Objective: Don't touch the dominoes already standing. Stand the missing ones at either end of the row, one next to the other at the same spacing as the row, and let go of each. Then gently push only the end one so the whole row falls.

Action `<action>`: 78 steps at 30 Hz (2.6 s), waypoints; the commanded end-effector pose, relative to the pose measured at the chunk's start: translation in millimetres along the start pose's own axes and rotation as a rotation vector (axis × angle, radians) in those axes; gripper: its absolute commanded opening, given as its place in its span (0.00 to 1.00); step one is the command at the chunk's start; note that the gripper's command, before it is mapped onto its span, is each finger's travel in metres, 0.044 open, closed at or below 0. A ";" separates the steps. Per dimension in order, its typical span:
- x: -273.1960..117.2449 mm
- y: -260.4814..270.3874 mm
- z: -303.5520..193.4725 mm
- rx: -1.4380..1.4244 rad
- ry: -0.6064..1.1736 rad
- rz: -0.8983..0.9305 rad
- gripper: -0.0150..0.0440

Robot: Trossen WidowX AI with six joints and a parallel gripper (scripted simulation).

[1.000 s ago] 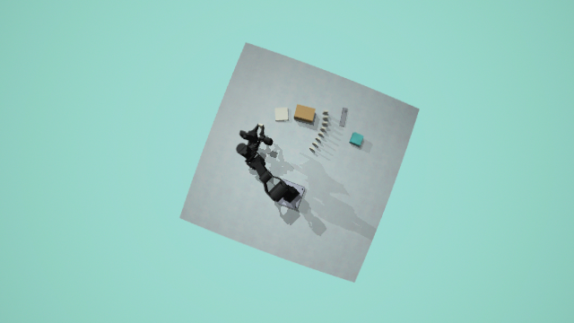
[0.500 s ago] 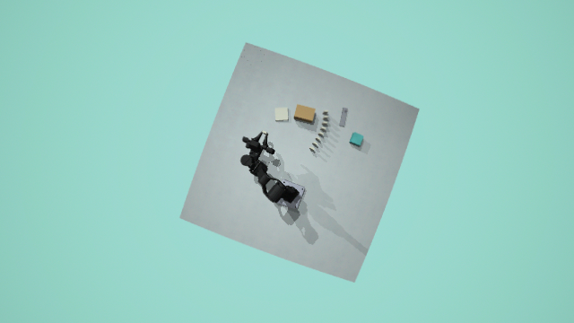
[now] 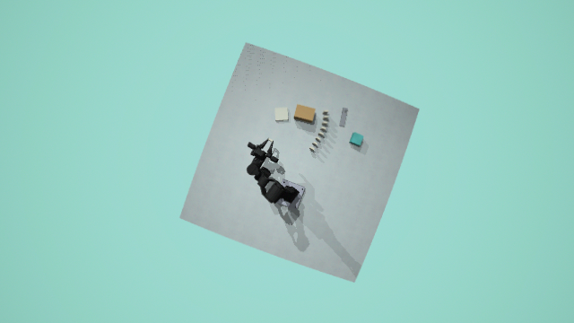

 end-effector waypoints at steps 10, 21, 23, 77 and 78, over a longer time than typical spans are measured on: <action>-1.6 -3.7 0.4 -0.001 -0.003 -0.011 0.44; -0.2 -5.0 -18.7 -0.001 0.004 -0.013 0.44; 0.3 -5.9 -25.7 -0.001 0.007 -0.013 0.44; 3.9 -22.5 -83.8 -0.005 0.041 -0.028 1.00; 3.9 -20.4 -75.5 -0.006 0.041 -0.028 1.00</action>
Point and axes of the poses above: the point midway between the two fingers, 35 mm back from their tips, its own x axis out along the fingers, its own y axis across the jaws, z = x × y, the point moved 6 cm from there along -x, back along the fingers, and after that the axes turned 15 degrees about x, right-handed, at the moved point
